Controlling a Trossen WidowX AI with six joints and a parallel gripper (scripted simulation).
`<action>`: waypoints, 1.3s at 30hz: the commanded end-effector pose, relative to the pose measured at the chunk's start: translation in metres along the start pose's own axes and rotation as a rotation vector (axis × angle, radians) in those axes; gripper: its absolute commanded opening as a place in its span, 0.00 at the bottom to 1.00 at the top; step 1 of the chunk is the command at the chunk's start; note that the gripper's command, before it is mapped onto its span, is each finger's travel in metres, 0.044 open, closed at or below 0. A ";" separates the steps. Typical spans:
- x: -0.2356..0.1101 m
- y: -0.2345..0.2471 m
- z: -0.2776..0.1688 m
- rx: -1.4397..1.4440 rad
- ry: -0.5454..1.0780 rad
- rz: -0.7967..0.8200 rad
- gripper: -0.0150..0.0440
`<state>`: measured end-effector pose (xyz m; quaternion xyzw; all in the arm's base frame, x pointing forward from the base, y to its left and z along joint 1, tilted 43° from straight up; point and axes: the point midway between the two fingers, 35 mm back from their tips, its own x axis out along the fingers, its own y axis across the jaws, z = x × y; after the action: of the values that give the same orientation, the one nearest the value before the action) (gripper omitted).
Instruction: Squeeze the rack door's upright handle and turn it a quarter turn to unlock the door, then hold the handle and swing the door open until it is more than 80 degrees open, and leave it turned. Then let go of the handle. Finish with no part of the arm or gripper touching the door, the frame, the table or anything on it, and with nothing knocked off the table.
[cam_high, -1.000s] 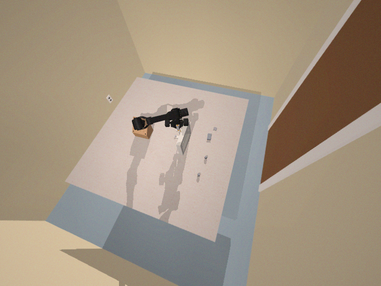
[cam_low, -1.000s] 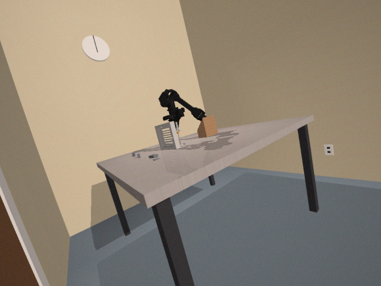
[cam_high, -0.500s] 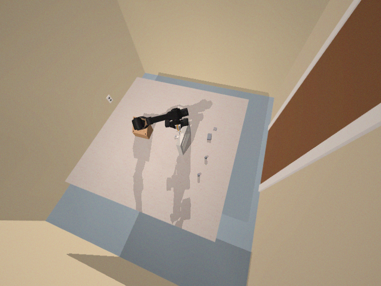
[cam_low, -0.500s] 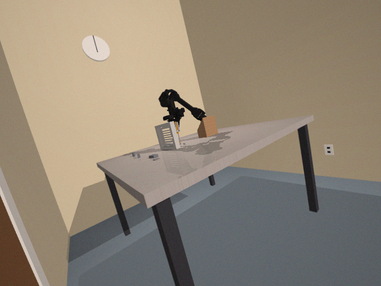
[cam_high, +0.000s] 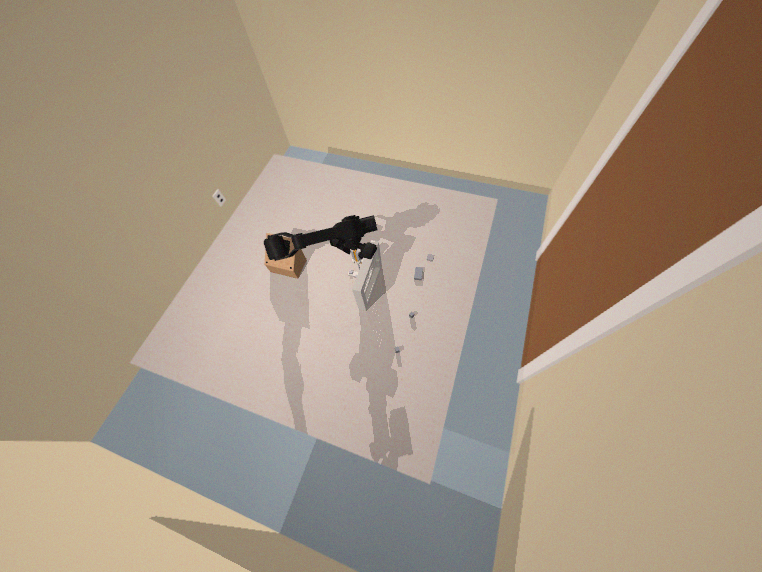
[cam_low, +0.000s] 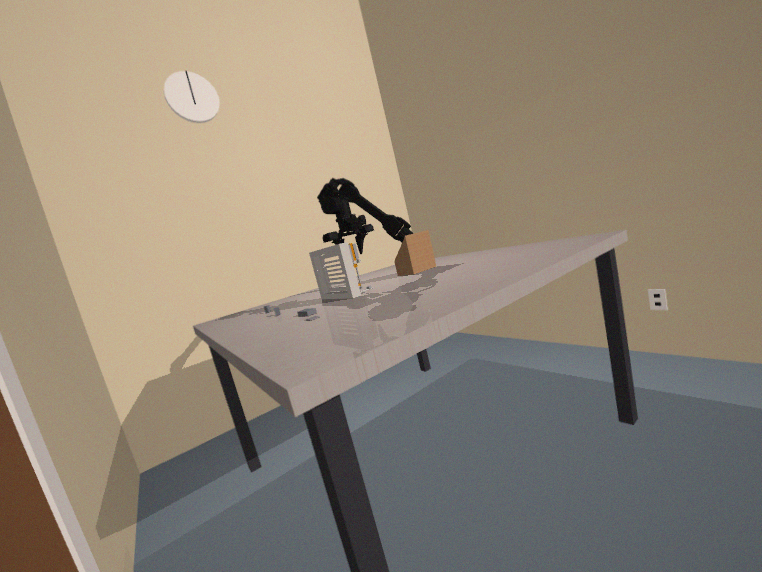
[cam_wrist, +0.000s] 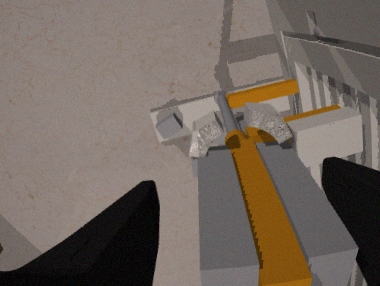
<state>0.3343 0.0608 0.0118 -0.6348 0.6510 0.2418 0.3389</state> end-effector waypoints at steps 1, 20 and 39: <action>0.001 -0.002 -0.002 0.232 0.004 -0.006 0.73; 0.001 -0.002 -0.002 1.174 0.001 -0.008 0.73; 0.001 -0.002 -0.002 2.115 -0.003 -0.008 0.73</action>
<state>0.3357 0.0588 0.0120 -0.0807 0.5671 -0.4001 0.7154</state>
